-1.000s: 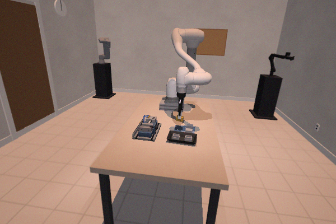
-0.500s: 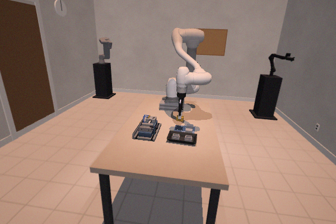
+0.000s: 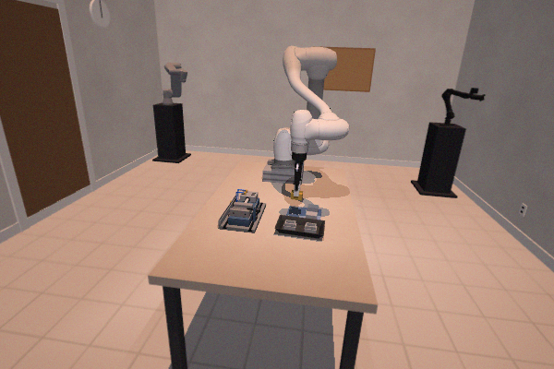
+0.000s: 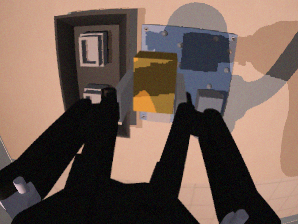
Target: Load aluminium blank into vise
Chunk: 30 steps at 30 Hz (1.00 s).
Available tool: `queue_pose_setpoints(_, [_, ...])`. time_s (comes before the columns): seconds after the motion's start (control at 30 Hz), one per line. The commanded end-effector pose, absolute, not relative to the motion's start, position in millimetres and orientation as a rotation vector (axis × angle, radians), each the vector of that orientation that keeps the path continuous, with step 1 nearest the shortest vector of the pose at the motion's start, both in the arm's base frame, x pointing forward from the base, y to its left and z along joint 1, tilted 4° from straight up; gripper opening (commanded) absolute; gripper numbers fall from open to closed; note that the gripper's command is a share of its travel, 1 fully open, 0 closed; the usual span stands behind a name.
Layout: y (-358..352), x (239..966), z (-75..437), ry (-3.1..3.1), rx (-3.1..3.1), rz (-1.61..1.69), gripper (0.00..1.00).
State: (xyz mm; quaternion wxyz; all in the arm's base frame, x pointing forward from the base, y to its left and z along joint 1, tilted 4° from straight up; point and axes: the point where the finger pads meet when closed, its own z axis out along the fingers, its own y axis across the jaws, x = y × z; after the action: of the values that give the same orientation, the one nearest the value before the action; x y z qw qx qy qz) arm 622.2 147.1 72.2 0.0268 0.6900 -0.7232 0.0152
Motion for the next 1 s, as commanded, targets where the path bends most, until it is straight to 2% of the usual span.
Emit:
queue_pose_setpoints(0.0, [147,622,72,-2.234,2.132,0.047,0.00])
queue_pose_setpoints(0.97, [146,622,58,-2.234,2.131,0.047,0.00])
